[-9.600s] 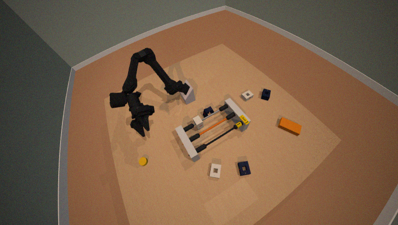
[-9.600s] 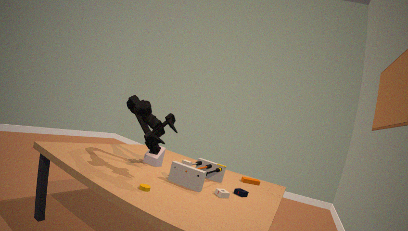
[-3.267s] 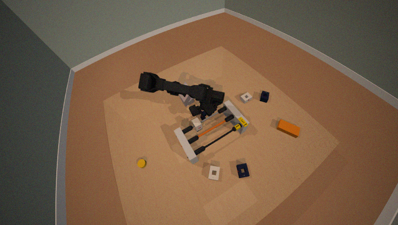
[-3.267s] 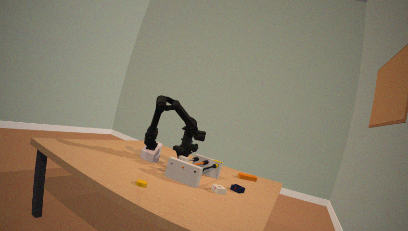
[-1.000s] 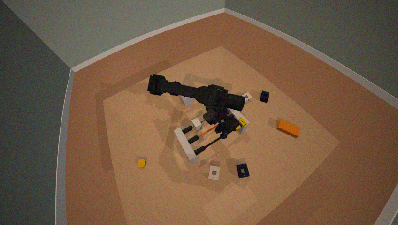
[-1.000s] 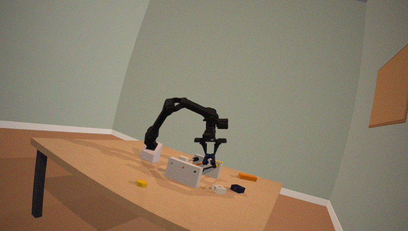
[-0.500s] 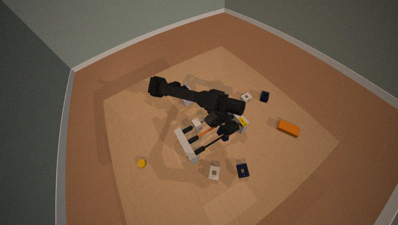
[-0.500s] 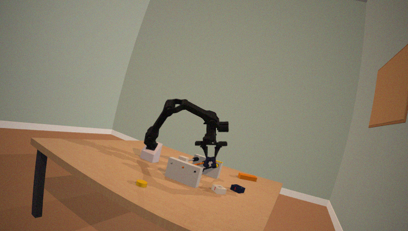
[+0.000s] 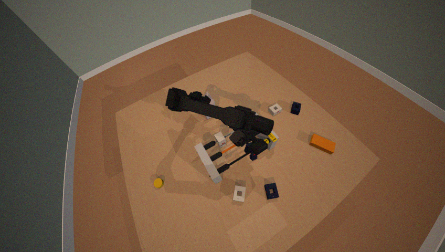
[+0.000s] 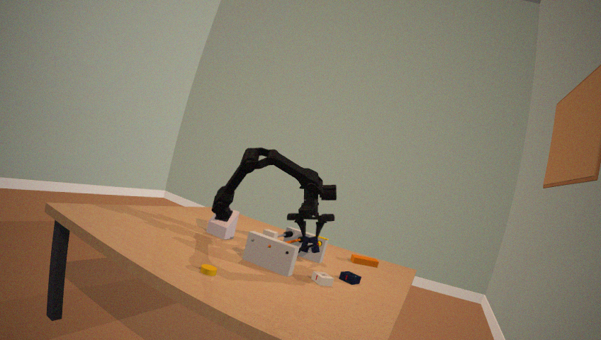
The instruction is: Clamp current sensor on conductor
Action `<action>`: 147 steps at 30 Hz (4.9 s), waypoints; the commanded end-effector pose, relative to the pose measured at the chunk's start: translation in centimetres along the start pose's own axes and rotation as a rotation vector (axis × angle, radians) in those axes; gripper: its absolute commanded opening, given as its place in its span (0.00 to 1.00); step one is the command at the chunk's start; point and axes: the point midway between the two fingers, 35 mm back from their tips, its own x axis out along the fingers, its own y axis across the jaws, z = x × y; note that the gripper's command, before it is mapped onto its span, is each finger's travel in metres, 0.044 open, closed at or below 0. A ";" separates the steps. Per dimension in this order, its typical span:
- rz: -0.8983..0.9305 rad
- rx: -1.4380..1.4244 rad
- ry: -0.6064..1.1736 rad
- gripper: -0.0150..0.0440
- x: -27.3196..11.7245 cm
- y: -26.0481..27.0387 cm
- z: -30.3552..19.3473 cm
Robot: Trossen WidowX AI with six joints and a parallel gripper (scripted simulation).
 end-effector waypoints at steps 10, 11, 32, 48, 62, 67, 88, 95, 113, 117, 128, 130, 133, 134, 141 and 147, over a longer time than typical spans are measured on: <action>0.000 0.000 0.000 0.25 0.3 0.0 0.0; 0.000 0.000 0.000 0.25 0.3 0.0 0.0; 0.000 0.000 0.000 0.25 0.3 0.0 0.0; -0.002 0.000 0.000 0.25 0.3 0.0 0.0; -0.116 -0.003 0.002 0.25 0.7 0.9 -0.1; -0.164 -0.003 0.001 0.25 0.8 1.2 0.0; -0.199 -0.013 -0.005 0.92 0.9 1.1 0.0; -0.199 -0.013 -0.005 1.00 0.9 1.1 0.0; -0.180 -0.002 -0.006 1.00 4.5 0.4 0.1; -0.180 -0.002 -0.006 1.00 5.1 0.3 0.1; -0.180 -0.002 -0.008 1.00 6.6 0.0 0.2; -0.179 0.003 -0.004 0.98 6.3 0.1 0.2; -0.179 0.003 -0.004 0.94 6.3 0.1 0.2; -0.179 0.003 -0.004 0.93 6.3 0.1 0.2; -0.179 0.003 -0.004 0.85 6.3 0.1 0.2; -0.179 0.003 -0.004 0.79 6.3 0.1 0.2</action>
